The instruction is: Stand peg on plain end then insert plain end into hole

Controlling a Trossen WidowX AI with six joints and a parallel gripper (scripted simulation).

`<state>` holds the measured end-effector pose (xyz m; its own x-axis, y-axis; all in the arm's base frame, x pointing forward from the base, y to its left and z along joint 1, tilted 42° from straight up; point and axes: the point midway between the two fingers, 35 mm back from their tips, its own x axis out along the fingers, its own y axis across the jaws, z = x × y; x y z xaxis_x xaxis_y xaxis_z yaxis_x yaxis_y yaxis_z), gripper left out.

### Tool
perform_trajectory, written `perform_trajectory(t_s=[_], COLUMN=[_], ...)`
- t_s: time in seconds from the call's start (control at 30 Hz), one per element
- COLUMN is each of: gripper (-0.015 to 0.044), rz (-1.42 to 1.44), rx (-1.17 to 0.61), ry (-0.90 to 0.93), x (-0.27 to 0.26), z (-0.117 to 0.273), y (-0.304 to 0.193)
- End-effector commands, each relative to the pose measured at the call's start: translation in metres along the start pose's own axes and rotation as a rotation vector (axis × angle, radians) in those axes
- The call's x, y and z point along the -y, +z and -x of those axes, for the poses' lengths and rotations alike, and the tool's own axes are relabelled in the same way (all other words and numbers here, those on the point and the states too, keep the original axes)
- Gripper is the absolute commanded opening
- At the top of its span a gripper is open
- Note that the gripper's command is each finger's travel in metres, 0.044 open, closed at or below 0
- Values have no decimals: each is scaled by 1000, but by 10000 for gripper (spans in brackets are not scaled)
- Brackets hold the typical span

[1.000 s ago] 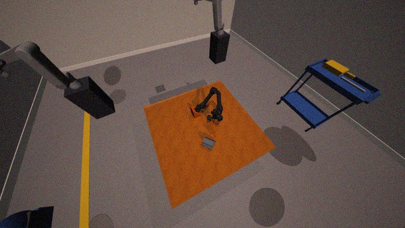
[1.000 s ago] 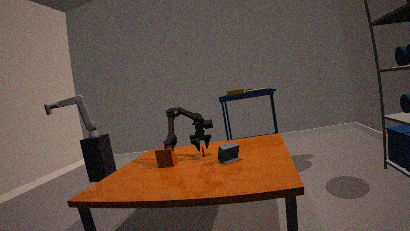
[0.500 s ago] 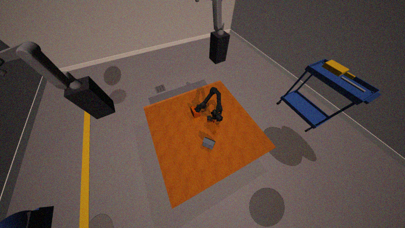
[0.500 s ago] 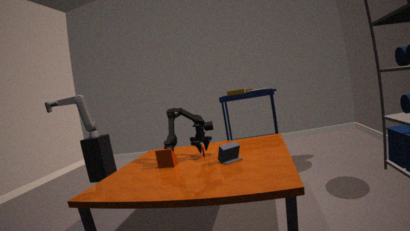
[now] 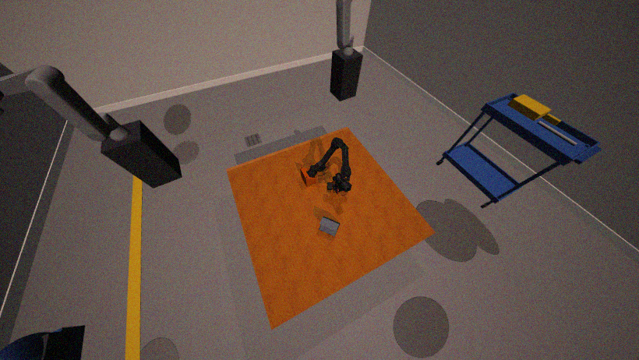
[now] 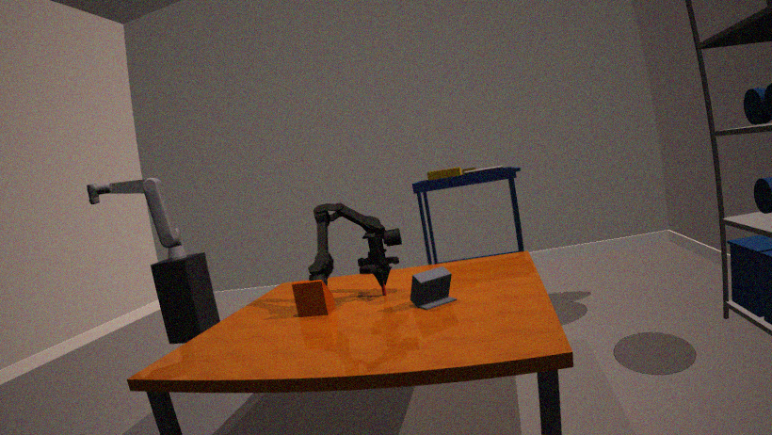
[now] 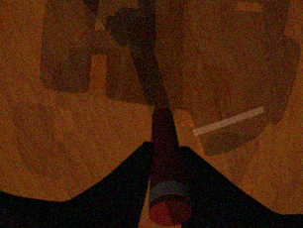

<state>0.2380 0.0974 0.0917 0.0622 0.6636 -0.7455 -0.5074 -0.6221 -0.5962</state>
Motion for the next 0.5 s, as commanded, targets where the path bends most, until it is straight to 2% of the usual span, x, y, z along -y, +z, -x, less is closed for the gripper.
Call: perform_trajectory(t_s=[0.0,0.47], gripper=[0,0], rz=[2,-2], rx=[1,-1], ry=[0,6], x=[0,-1], z=[1,48], y=[0,-5])
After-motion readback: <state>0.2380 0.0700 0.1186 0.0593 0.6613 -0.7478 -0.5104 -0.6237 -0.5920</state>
